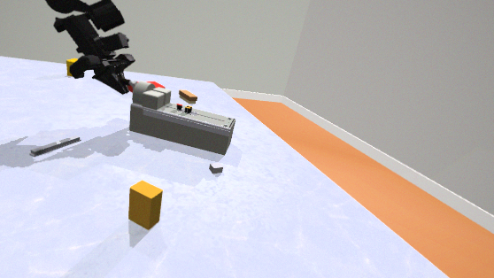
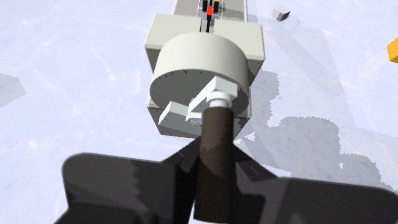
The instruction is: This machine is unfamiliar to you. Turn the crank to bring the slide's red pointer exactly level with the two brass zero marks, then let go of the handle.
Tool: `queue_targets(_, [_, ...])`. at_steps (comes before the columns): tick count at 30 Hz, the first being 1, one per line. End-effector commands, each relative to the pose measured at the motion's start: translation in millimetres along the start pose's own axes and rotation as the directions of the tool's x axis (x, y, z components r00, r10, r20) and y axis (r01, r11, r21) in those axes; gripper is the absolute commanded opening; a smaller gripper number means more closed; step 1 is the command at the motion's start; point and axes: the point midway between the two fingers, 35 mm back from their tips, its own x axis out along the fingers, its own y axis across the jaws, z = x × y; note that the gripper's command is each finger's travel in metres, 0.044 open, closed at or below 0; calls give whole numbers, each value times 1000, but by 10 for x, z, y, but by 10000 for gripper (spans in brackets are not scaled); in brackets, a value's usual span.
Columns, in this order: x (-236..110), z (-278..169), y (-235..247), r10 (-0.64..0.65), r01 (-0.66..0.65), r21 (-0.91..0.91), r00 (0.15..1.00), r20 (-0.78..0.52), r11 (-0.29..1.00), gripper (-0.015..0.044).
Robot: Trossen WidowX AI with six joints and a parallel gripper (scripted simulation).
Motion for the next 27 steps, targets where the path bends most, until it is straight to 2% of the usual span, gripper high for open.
queue_targets(1, [-31, 25, 85, 21, -21, 4, 1000, 10, 1000, 0])
queue_targets(27, [-20, 13, 174, 21, -21, 4, 1000, 10, 1000, 0])
